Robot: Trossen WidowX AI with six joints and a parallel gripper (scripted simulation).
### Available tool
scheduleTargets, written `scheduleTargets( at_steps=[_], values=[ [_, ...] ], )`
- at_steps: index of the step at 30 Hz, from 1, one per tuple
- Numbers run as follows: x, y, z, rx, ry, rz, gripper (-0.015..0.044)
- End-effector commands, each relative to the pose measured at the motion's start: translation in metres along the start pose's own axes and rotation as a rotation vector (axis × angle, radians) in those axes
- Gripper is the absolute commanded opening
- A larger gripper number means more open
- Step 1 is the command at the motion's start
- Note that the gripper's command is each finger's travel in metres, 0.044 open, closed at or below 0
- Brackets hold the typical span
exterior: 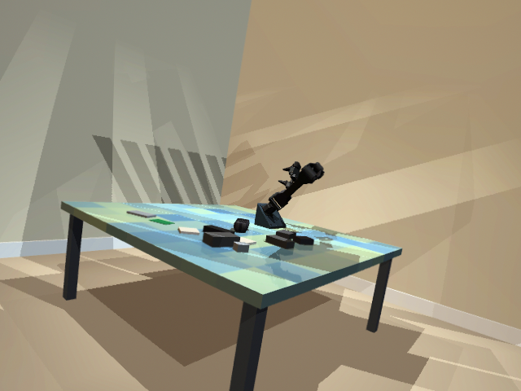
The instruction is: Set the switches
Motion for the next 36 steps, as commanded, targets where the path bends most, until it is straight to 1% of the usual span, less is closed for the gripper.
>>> scheduleTargets(
  at_steps=[1, 4, 6, 11, 15, 21, 27, 36],
  values=[
    [0.0, 0.0, 0.0, 0.0, 0.0, 0.0, 0.0374],
    [-0.001, 0.0, 0.001, -0.004, -0.003, 0.007, 0.0295],
    [-0.01, -0.001, 0.01, -0.039, -0.026, 0.063, 0.0242],
    [-0.045, 0.003, 0.04, -0.187, -0.08, 0.272, 0.0111],
    [-0.074, 0.012, 0.061, -0.315, -0.082, 0.433, 0.0006],
    [-0.118, 0.036, 0.085, -0.506, -0.018, 0.659, 0.0],
    [-0.157, 0.07, 0.099, -0.67, 0.129, 0.888, 0.0],
    [-0.192, 0.116, 0.104, -0.787, 0.376, 1.122, 0.0]
  ],
)
Point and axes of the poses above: the point midway between the two fingers, 35 mm back from their tips, its own z axis out along the fingers, its own y axis across the jaws, x = y × z, the point moved 6 cm from there along -z, back along the fingers, and after that the axes turned 7 degrees about z, right-handed, at the moved point
